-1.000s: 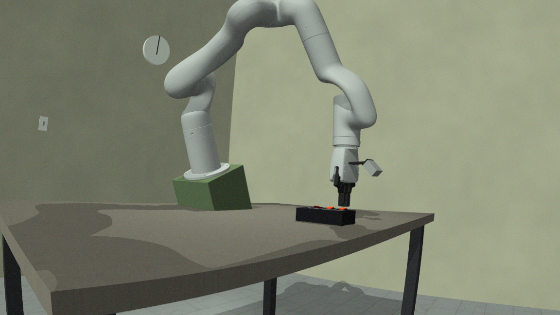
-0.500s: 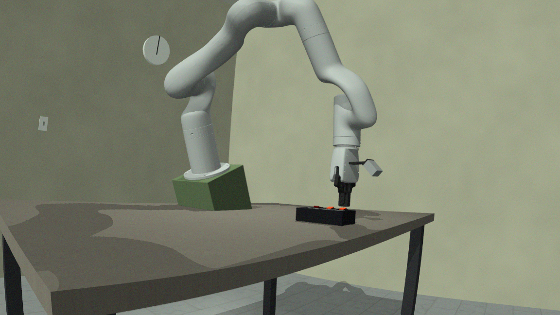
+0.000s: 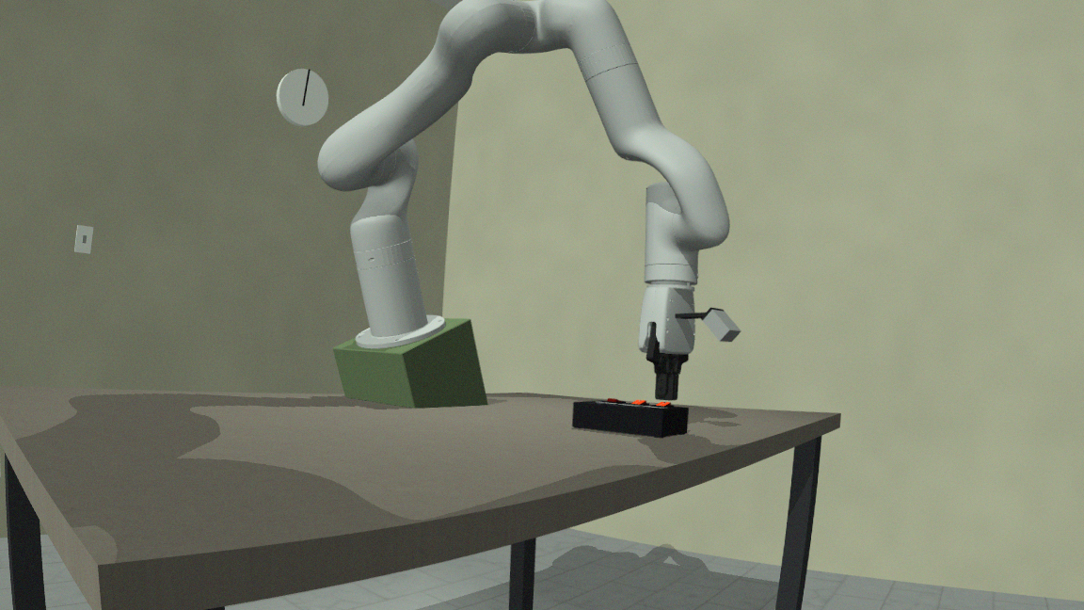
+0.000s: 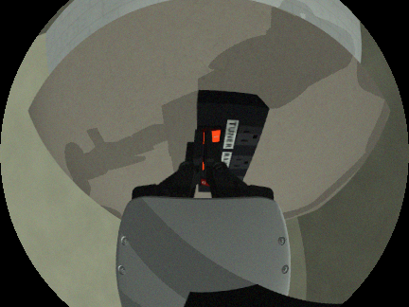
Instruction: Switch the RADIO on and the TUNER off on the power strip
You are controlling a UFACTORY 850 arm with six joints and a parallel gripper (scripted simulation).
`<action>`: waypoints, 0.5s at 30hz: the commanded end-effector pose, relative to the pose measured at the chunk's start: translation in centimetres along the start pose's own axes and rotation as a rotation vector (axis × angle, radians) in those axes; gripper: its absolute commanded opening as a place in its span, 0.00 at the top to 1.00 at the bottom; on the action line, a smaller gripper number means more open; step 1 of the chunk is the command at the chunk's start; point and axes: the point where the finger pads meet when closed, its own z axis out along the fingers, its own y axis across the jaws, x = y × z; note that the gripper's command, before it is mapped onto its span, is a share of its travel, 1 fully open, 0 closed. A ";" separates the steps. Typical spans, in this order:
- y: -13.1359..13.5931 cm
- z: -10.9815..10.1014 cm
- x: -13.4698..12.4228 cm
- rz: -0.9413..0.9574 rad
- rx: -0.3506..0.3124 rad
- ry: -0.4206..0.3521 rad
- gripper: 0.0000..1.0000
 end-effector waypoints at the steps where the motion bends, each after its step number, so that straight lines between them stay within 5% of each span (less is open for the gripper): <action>1: 0.0 -0.1 0.1 0.000 0.001 0.002 1.00; 15: 0.0 -0.1 0.1 0.000 0.001 0.002 1.00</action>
